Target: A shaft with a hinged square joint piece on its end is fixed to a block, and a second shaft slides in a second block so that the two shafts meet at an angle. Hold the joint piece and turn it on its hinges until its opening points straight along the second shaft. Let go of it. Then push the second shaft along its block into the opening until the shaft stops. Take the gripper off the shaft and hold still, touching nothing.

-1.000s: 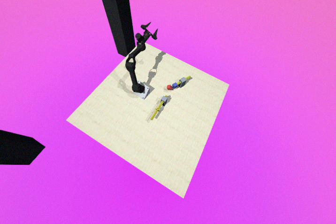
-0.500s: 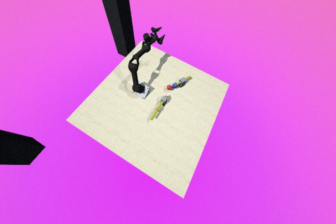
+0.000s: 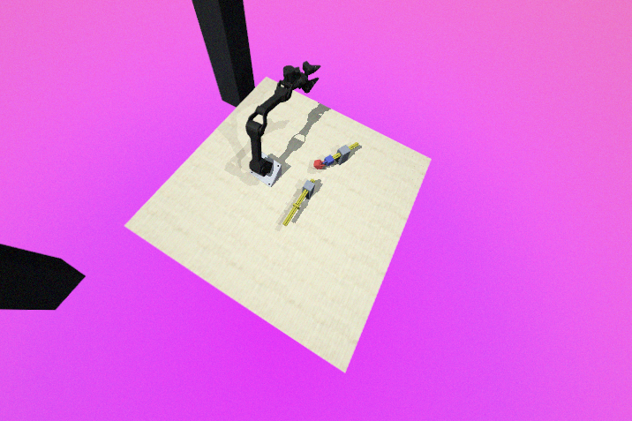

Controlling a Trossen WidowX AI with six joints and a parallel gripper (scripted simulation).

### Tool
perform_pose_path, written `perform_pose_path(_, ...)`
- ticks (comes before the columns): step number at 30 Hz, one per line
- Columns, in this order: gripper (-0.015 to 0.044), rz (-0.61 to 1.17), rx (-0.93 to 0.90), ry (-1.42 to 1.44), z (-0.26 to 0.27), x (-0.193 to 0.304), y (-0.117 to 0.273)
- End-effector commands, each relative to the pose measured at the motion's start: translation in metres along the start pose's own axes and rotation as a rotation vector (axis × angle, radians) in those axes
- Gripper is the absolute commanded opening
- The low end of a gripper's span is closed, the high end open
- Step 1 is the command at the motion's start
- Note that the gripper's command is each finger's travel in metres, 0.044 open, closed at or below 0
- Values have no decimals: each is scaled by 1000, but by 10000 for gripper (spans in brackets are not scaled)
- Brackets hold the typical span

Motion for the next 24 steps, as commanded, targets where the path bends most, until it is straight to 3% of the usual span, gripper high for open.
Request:
perform_pose_path(1,440,35,-59,-99,4,17,-4)
perform_pose_path(24,440,389,-335,-716,36,124,-10)
Point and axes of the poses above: the point midway between the two fingers, 35 mm back from their tips, its own y axis back along the fingers, its own z axis across the jaws, x = y × z, the point moved 6 cm from there along y, back along the fingers, and after that the axes turned 7 degrees about -y, right-handed, at the moved point
